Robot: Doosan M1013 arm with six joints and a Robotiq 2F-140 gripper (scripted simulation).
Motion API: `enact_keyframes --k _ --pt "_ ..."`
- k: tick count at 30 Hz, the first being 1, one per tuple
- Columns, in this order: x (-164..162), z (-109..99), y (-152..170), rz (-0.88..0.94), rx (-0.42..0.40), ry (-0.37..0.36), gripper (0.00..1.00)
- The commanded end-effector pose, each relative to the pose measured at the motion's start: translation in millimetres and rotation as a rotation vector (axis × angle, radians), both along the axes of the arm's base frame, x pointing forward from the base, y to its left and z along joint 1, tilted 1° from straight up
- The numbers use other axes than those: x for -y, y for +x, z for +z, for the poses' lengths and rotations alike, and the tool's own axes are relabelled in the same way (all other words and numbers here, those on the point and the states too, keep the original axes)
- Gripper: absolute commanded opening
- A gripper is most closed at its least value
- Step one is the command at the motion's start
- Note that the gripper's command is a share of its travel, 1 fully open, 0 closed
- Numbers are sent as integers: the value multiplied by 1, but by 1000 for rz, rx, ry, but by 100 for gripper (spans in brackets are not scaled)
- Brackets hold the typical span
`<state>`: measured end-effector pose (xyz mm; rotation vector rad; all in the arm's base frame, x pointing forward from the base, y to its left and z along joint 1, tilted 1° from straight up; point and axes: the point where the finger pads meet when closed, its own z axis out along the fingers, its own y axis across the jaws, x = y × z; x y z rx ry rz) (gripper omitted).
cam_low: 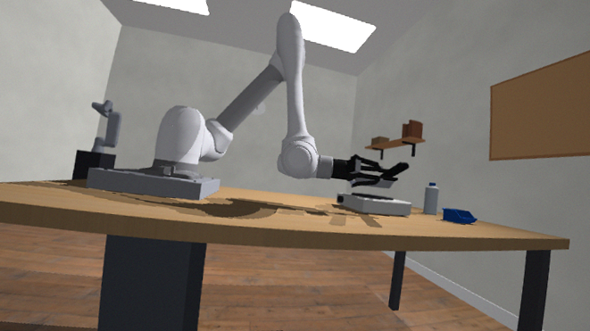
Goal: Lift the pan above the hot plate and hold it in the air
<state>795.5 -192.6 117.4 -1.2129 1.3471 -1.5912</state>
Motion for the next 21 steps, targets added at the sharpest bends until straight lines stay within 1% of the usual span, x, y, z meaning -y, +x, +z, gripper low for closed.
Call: enact_keyframes --k 1,8,10,21 --pt "0 7 0 0 1 0 10" --pt "0 20 0 0 1 0 10" --pt "0 20 0 0 1 0 10" --pt "0 42 0 0 1 0 10"
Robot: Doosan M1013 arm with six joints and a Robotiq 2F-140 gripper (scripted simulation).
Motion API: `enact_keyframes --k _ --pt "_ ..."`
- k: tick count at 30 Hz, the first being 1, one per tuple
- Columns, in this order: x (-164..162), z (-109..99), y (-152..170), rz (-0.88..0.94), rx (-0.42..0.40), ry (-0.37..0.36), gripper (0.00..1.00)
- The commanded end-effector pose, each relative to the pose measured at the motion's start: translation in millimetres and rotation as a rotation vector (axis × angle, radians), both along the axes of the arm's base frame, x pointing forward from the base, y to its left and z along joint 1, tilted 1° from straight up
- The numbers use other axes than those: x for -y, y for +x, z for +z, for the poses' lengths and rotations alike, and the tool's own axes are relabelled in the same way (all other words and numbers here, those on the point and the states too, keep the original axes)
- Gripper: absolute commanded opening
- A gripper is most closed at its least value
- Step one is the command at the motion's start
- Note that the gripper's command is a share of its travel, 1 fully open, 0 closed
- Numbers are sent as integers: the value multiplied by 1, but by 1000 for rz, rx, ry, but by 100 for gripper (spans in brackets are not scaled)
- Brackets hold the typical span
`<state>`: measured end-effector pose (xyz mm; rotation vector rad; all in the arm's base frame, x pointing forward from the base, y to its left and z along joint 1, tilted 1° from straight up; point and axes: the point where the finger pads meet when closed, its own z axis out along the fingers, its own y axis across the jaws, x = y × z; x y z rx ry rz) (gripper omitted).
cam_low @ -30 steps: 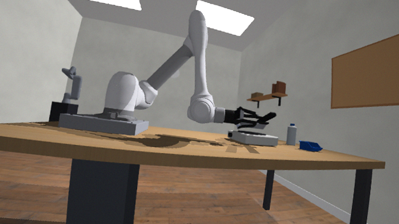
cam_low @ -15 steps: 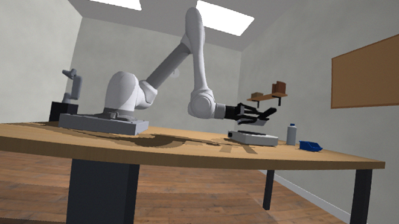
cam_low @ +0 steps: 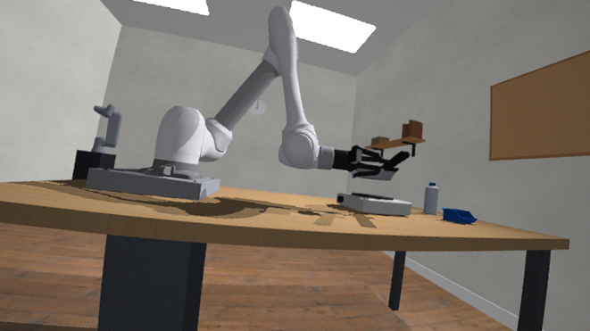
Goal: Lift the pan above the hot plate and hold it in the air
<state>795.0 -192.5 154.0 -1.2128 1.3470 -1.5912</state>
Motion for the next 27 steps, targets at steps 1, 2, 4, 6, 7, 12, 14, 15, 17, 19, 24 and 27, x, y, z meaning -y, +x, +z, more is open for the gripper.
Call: enact_keyframes --k 1,2,4,6,7,12,14,15,17,19,24,27 --pt "0 7 0 0 1 0 10" --pt "0 9 0 0 1 0 10" --pt "0 13 0 0 1 0 10" --pt "0 13 0 0 1 0 10" --pt "0 15 0 0 1 0 10" --pt "0 24 0 0 1 0 10" --pt "0 27 0 0 1 0 10" --pt "0 29 0 0 1 0 10" --pt "0 32 0 0 1 0 10" --pt "0 35 0 0 1 0 10" --pt "0 39 0 0 1 0 10" --pt "0 43 0 0 1 0 10"
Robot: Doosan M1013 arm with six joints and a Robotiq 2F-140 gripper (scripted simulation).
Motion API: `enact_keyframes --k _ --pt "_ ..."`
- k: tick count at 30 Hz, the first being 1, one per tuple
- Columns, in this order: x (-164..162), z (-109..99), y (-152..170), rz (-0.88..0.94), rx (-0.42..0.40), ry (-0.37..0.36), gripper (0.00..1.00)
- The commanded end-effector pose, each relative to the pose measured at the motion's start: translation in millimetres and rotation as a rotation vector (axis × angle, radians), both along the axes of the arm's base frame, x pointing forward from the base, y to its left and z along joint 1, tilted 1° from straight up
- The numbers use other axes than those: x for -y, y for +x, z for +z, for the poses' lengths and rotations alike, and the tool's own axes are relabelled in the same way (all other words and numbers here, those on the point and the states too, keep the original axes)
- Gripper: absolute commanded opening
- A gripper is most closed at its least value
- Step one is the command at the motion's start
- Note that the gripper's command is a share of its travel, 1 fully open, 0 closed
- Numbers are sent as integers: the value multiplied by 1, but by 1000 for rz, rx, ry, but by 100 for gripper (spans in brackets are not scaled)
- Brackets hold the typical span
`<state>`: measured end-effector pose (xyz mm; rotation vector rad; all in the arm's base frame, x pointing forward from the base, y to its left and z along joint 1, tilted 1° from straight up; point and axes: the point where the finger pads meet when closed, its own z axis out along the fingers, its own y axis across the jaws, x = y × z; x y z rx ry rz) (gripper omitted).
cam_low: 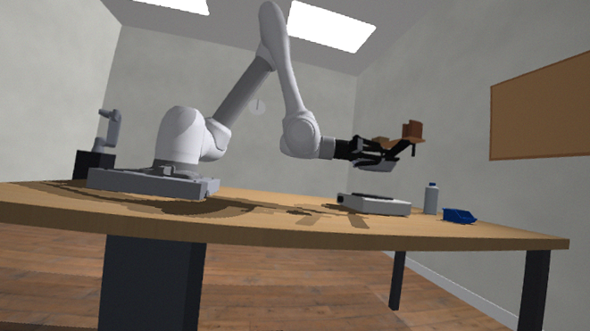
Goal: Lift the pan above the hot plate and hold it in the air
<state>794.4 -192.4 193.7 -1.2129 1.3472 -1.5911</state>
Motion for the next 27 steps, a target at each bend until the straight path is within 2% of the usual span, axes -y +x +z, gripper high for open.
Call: enact_keyframes --k 1,27 --pt "0 5 0 0 1 0 10" --pt "0 21 0 0 1 0 10"
